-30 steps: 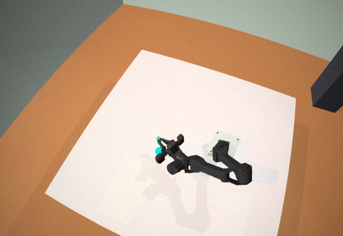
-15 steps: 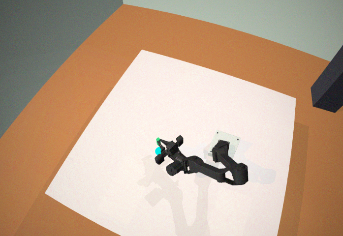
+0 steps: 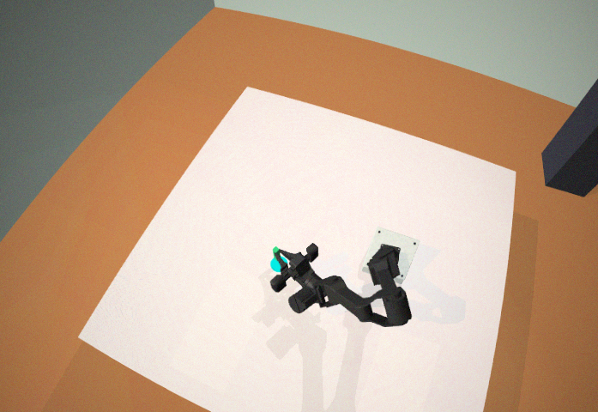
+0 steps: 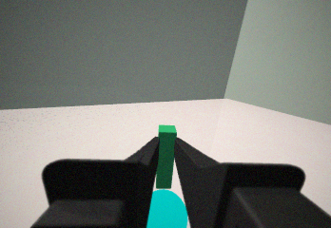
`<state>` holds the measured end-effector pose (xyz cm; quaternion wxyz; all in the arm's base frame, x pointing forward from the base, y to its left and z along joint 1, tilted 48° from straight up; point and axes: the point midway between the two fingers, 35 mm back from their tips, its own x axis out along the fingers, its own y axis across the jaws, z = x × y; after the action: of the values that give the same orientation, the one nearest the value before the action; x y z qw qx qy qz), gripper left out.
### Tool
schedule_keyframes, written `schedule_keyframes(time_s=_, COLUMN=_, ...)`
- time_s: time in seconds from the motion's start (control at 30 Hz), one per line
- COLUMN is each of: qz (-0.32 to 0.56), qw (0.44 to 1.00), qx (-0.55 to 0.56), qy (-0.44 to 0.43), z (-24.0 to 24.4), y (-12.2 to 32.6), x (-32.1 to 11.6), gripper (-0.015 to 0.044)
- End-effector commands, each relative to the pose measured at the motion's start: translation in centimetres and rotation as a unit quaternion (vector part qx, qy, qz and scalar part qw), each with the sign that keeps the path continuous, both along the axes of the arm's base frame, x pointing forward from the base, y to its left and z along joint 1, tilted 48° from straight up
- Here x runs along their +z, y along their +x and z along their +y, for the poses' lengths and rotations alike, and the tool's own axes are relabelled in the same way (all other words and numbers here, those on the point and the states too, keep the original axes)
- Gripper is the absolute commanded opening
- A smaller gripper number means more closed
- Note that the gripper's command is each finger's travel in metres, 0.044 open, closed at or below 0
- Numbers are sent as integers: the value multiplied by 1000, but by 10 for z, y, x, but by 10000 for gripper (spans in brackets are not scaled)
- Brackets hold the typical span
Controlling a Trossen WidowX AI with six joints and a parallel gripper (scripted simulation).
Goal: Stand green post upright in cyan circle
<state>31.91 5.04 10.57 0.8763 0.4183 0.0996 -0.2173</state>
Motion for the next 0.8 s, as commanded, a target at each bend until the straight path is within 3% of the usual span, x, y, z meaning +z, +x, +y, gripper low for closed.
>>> schedule_keyframes(time_s=0.0, qz=-1, qw=1000, qx=-1, qy=0, z=11, y=-1, x=-11, gripper=23)
schedule_keyframes(time_s=0.77, qz=0, qw=1000, qx=2, qy=-1, z=35, y=0, x=-32, gripper=23)
